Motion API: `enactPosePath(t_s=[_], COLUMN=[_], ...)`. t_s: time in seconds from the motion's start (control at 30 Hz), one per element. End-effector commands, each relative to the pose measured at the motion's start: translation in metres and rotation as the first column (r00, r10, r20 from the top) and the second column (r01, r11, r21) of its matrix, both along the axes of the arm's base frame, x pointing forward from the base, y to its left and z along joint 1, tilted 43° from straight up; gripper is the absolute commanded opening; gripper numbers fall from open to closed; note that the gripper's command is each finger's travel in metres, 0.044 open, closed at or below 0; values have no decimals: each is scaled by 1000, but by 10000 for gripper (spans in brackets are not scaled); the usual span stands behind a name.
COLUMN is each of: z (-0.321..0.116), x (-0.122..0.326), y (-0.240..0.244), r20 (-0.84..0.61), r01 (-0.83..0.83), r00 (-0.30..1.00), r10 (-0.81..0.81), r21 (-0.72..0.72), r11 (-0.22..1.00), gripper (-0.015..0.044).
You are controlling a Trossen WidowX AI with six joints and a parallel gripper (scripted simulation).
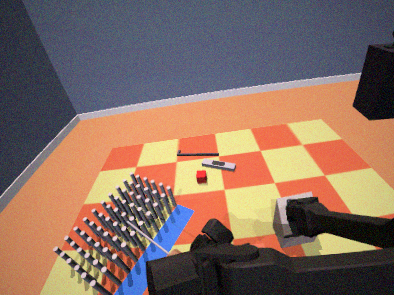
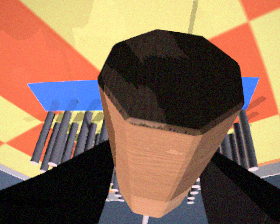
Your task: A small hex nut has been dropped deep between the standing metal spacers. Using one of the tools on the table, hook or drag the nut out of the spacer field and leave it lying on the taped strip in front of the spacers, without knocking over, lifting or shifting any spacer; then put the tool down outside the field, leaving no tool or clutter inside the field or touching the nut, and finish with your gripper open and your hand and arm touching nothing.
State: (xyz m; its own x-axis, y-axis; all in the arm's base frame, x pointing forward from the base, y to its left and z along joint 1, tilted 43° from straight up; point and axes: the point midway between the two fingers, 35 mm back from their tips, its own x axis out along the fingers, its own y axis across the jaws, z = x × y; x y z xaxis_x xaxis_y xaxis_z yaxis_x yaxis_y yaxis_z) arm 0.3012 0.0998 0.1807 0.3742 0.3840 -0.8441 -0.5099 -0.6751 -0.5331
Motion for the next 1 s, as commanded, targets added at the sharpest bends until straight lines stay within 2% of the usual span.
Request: enactPosePath(t_s=[0.0,0.37,0.97], z=[-6,-15,-103], x=[0,2,-10], y=[-4,2,84], r20=[25,31,32], r01=[-111,-152,-147], r00=[993,987,988], r10=[113,156,150], r21=[-81,-108,-100], r11=[991,982,984], gripper=[0,0,0])
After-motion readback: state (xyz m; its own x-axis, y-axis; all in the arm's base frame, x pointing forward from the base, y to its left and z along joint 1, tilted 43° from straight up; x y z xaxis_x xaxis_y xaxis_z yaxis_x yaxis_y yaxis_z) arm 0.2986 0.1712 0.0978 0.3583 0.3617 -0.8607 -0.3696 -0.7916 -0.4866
